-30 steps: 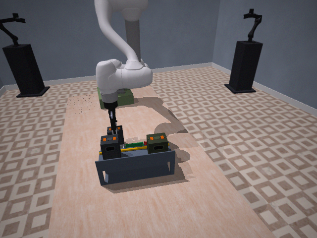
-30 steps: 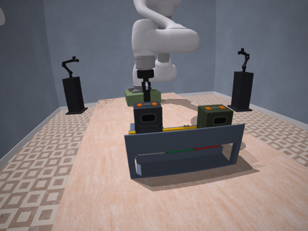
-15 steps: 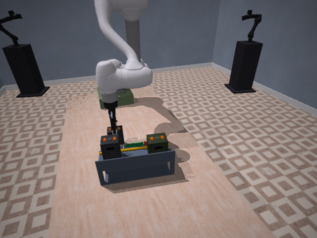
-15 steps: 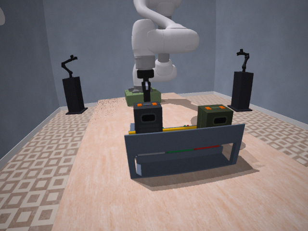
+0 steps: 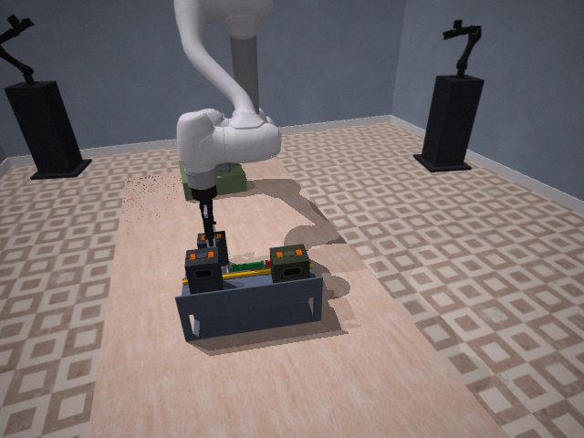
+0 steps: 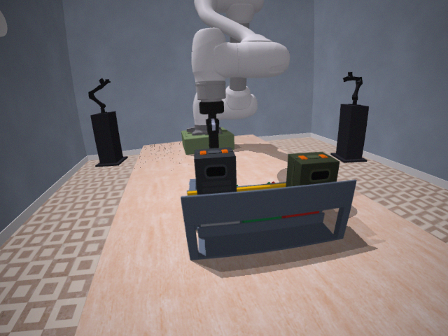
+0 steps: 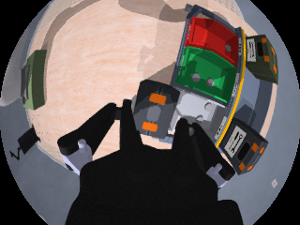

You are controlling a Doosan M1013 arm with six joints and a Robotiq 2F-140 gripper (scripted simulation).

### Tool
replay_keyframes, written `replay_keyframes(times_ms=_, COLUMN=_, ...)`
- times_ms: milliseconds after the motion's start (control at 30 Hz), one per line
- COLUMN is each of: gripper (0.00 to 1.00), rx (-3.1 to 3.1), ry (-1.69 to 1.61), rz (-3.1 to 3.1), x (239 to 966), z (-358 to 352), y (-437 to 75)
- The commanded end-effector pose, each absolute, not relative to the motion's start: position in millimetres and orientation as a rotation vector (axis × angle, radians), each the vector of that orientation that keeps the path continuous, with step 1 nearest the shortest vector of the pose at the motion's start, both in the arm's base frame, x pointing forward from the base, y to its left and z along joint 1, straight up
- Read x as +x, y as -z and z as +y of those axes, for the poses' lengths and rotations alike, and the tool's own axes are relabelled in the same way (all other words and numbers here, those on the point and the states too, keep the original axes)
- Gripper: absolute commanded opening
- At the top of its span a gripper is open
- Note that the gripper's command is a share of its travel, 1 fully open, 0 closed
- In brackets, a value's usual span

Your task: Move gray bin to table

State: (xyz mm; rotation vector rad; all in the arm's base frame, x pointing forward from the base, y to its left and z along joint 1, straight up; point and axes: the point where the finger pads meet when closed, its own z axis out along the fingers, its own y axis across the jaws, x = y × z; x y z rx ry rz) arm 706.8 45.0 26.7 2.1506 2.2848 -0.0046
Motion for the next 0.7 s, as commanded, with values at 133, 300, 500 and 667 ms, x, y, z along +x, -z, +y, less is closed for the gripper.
replay_keyframes(times_ms=133, gripper=0.00, rx=2.151, ry=0.004, rz=2.285, x=706.8, z=45.0, y=-26.8)
replay_keyframes(times_ms=300, gripper=0.00, rx=2.151, ry=0.004, rz=2.285, x=706.8, z=45.0, y=-26.8)
replay_keyframes(times_ms=500, gripper=0.00, rx=2.151, ry=0.004, rz=2.285, x=706.8, z=45.0, y=-26.8)
replay_keyframes(times_ms=667, gripper=0.00, rx=2.151, ry=0.004, rz=2.285, x=706.8, z=45.1, y=-32.8)
